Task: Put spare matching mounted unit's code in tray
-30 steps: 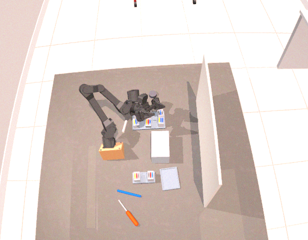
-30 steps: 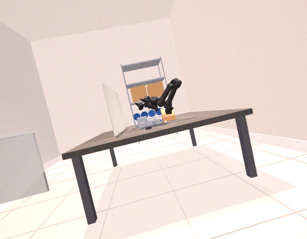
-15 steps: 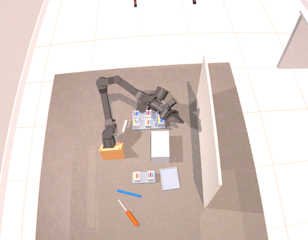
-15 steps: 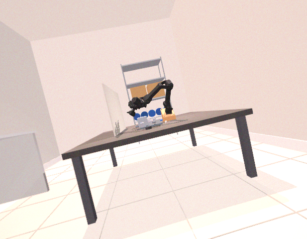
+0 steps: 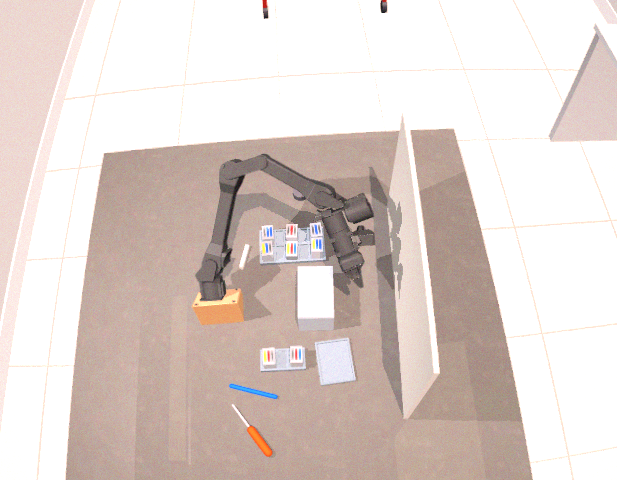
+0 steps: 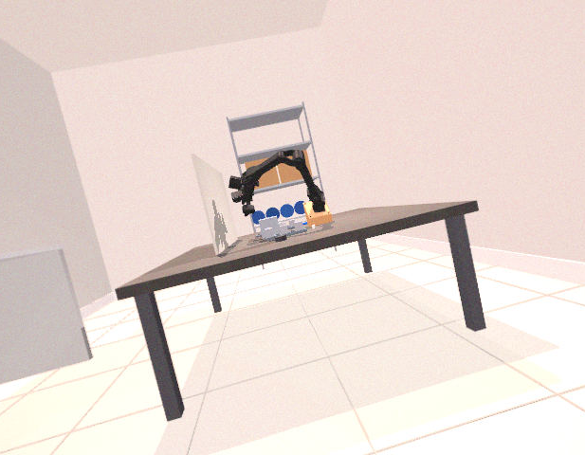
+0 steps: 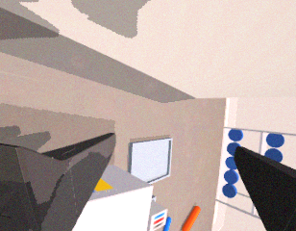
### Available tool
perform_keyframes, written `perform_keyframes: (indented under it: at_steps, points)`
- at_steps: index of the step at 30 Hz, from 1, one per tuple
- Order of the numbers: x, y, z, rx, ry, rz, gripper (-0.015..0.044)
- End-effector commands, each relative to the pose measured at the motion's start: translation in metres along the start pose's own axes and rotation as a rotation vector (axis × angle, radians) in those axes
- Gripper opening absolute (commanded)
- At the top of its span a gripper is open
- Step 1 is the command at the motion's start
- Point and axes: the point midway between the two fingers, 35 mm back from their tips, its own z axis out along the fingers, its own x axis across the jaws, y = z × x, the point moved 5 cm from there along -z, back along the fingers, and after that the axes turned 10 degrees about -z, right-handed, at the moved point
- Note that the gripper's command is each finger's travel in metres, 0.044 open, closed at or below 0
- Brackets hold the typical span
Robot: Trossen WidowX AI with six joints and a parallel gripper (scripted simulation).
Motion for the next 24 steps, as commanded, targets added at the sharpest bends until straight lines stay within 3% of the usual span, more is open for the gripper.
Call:
perform_keyframes:
  at_steps: [1, 5, 24]
  points:
    - [-0.058, -0.02, -0.001, 0.151, 0.677, 0.205, 0.044]
    - [-0.07, -0.025, -0.009, 0.15, 0.821, 0.3, 0.044]
    - [-0.071, -0.025, -0.009, 0.15, 0.826, 0.303, 0.044]
